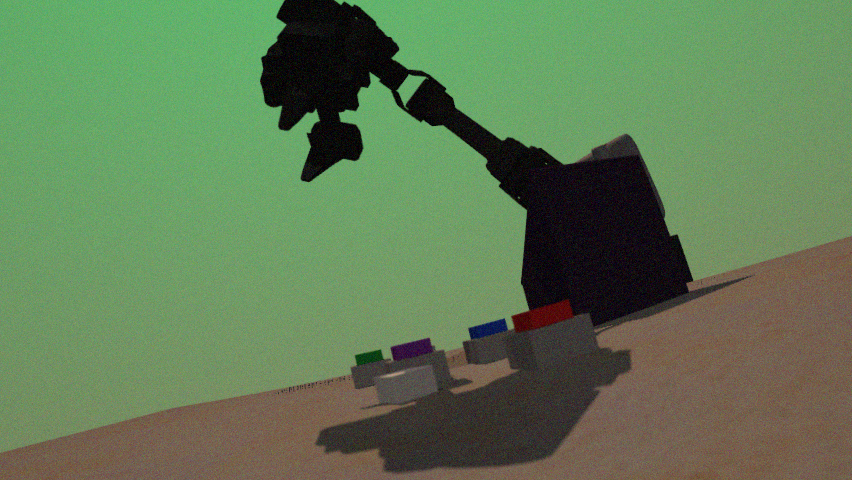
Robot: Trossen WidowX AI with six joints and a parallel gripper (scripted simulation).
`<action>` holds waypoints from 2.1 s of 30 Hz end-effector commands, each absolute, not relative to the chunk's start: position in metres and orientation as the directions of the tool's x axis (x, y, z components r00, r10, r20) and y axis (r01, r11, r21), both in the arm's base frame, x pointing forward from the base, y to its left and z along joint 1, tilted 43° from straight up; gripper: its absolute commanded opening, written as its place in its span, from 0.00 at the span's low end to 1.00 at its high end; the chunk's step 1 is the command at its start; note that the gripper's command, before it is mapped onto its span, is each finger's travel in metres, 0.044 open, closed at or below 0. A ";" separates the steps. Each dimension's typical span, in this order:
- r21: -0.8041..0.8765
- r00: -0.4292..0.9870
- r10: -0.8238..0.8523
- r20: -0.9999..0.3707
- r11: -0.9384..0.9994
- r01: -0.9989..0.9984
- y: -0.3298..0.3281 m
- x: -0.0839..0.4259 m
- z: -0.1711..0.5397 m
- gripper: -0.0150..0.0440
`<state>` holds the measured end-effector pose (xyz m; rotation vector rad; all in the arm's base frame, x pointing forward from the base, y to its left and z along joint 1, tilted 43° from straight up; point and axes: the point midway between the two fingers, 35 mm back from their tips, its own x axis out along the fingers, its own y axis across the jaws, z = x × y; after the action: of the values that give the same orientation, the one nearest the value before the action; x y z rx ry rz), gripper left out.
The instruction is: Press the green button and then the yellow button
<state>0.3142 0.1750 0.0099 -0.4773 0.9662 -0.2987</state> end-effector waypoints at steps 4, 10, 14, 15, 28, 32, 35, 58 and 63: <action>-0.659 0.240 -0.637 -0.733 0.751 -0.021 0.057 0.322 0.016 0.93; -0.683 0.068 -0.680 -0.730 0.727 -0.071 0.002 0.310 0.021 0.93; -0.683 0.065 -0.680 -0.730 0.727 -0.072 0.001 0.310 0.021 0.93; -0.683 0.065 -0.680 -0.730 0.727 -0.072 0.001 0.310 0.021 0.93; -0.685 0.065 -0.682 -0.728 0.725 -0.072 -0.041 0.314 -0.023 0.40; -0.685 0.065 -0.682 -0.728 0.725 -0.072 -0.041 0.314 -0.023 0.29; -0.685 0.065 -0.682 -0.728 0.725 -0.072 -0.041 0.314 -0.023 0.29; -0.686 0.065 -0.683 -0.728 0.724 -0.072 -0.059 0.315 -0.042 0.29; -0.687 0.065 -0.684 -0.727 0.723 -0.072 -0.064 0.315 -0.047 0.29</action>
<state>0.3163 -0.0599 -0.0438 -0.6513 1.4509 -0.5147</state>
